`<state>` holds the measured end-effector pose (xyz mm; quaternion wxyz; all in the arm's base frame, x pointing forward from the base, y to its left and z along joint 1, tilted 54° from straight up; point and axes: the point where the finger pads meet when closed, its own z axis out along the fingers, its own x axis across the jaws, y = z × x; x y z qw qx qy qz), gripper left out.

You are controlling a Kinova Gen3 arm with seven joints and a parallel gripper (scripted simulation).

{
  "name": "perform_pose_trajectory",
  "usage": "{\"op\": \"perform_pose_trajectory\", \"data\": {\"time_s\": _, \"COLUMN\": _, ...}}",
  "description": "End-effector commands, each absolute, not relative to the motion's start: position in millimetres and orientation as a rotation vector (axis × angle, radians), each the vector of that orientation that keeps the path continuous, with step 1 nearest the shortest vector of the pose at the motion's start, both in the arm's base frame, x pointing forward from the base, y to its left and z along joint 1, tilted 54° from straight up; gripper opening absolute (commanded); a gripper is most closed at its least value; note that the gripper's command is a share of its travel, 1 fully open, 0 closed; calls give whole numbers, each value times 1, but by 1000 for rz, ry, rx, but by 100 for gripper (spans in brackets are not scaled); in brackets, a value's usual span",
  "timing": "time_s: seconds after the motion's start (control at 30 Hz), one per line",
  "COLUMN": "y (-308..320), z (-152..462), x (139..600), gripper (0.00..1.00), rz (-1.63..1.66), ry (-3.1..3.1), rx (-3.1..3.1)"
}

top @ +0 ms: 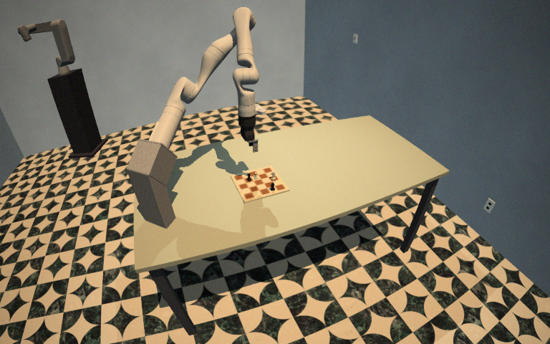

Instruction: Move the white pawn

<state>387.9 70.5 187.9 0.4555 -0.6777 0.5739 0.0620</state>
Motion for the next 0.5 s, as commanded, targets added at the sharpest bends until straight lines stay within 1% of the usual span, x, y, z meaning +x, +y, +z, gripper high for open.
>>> {"op": "perform_pose_trajectory", "data": {"time_s": 0.0, "y": 61, "z": 192, "x": 389, "gripper": 100, "rz": 129, "ry": 1425, "rx": -1670}}
{"op": "perform_pose_trajectory", "data": {"time_s": 0.47, "y": 57, "z": 196, "x": 386, "gripper": 100, "rz": 129, "ry": 1425, "rx": -1670}}
